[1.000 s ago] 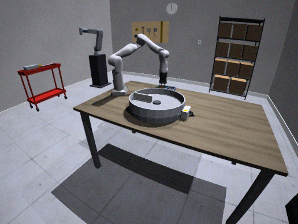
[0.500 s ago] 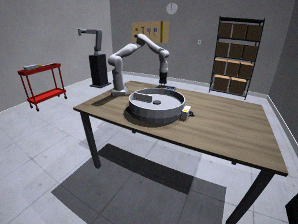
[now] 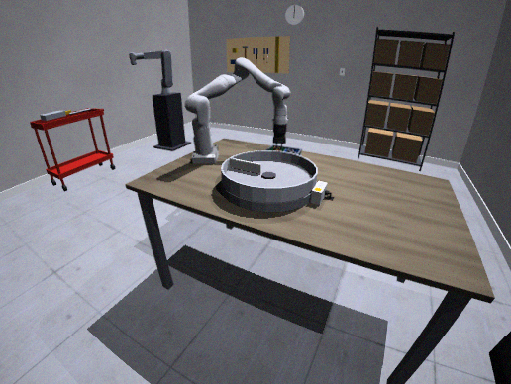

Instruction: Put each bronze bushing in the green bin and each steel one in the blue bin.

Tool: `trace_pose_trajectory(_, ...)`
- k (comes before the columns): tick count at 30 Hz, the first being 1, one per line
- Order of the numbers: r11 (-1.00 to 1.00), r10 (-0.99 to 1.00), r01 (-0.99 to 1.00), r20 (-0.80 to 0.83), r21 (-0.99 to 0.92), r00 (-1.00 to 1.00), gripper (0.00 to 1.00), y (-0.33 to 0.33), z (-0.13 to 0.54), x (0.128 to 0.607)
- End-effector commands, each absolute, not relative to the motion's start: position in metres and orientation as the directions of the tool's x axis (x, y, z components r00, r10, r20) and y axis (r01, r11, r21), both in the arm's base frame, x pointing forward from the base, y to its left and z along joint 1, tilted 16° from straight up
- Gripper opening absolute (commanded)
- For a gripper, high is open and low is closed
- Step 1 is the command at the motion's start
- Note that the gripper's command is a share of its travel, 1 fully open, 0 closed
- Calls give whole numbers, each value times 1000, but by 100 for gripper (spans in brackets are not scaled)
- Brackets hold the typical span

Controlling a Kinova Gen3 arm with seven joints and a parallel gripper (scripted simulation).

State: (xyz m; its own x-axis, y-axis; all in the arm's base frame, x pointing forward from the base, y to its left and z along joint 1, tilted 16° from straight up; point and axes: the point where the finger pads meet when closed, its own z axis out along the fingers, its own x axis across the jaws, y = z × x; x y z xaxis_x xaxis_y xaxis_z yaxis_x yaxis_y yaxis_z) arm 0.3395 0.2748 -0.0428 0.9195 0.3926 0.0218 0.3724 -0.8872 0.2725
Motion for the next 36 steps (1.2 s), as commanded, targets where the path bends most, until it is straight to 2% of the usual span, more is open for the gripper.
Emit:
trace_pose_trajectory(1, -887, 393, 373, 23, 272, 919, 47, 275, -42, 340)
trace_pose_trajectory(36, -887, 393, 373, 23, 272, 919, 47, 276, -39, 338)
